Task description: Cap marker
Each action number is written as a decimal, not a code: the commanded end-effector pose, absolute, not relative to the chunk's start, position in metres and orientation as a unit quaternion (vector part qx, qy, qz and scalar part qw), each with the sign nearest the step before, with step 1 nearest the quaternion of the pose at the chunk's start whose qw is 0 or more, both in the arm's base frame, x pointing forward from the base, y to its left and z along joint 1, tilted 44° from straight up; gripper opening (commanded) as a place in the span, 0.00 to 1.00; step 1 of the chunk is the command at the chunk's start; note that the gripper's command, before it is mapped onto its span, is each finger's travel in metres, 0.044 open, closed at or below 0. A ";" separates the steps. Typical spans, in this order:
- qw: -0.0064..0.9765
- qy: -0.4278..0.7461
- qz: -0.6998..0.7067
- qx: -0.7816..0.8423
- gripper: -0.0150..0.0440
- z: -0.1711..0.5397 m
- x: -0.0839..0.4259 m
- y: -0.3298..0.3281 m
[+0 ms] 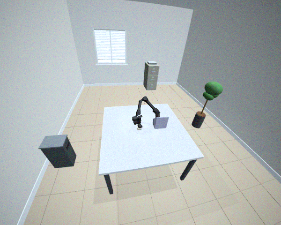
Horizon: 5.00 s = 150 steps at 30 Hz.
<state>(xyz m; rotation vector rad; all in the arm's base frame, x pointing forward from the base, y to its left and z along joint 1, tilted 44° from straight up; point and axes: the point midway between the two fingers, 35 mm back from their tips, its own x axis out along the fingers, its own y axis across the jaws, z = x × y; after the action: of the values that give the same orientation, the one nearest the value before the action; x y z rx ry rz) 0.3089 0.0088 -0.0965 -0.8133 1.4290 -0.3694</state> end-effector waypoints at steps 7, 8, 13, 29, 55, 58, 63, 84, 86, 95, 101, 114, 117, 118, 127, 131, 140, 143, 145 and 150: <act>0.667 0.635 -0.174 -0.350 0.25 -0.104 0.312 0.000; 0.667 0.635 -0.174 -0.350 0.25 -0.104 0.312 0.000; 0.667 0.635 -0.174 -0.350 0.25 -0.104 0.312 0.000; 0.667 0.634 -0.174 -0.350 0.25 -0.104 0.312 0.000; 0.667 0.634 -0.174 -0.350 0.25 -0.104 0.312 0.000; 0.667 0.634 -0.174 -0.350 0.25 -0.104 0.312 0.000; 0.667 0.634 -0.174 -0.350 0.25 -0.105 0.312 0.000; 0.667 0.634 -0.174 -0.350 0.25 -0.105 0.312 0.000; 0.667 0.634 -0.174 -0.350 0.25 -0.105 0.312 0.000; 0.667 0.634 -0.174 -0.350 0.25 -0.105 0.312 0.000; 0.667 0.634 -0.174 -0.350 0.25 -0.105 0.312 0.000; 0.667 0.634 -0.174 -0.350 0.25 -0.105 0.312 0.000; 0.667 0.634 -0.174 -0.350 0.25 -0.105 0.312 0.000; 0.667 0.634 -0.174 -0.350 0.25 -0.105 0.312 0.000; 0.667 0.634 -0.174 -0.350 0.25 -0.105 0.312 0.000; 0.667 0.634 -0.174 -0.350 0.25 -0.105 0.312 -0.001; 0.667 0.634 -0.174 -0.350 0.25 -0.105 0.312 -0.001; 0.667 0.634 -0.174 -0.350 0.25 -0.105 0.312 -0.001; 0.667 0.634 -0.174 -0.350 0.25 -0.105 0.312 -0.001; 0.666 0.632 -0.162 -0.361 0.39 -0.097 0.309 0.009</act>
<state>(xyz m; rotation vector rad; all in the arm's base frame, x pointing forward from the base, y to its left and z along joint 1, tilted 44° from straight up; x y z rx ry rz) 0.3100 0.0096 -0.0956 -0.8171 1.4230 -0.3675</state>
